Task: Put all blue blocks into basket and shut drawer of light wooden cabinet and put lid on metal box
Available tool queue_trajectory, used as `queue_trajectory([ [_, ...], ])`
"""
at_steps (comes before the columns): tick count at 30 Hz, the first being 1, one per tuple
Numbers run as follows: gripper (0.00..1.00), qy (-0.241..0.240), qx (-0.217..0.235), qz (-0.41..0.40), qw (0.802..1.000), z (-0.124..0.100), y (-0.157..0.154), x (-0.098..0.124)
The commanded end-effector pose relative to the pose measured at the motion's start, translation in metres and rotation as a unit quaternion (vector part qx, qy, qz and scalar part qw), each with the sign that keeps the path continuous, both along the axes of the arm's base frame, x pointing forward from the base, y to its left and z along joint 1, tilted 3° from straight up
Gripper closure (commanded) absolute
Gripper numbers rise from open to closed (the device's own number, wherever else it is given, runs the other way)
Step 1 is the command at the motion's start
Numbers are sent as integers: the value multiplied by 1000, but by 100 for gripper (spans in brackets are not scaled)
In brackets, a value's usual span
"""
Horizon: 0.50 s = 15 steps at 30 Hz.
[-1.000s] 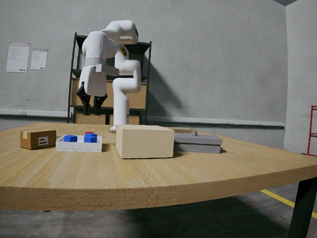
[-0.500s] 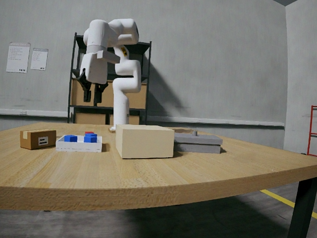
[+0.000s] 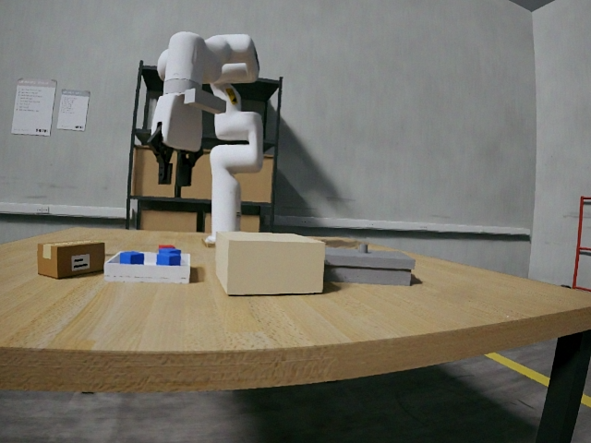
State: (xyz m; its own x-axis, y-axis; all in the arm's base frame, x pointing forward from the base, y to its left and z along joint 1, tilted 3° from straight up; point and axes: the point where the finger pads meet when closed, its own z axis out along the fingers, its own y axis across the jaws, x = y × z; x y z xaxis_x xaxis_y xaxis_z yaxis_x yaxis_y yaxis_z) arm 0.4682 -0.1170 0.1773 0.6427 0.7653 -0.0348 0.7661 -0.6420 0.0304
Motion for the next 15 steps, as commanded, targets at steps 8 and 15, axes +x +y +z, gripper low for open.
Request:
queue_trajectory([
  [8,48,18,-2,296,955,-5,116,-84],
  [15,48,15,-2,388,921,-6,151,-113],
])
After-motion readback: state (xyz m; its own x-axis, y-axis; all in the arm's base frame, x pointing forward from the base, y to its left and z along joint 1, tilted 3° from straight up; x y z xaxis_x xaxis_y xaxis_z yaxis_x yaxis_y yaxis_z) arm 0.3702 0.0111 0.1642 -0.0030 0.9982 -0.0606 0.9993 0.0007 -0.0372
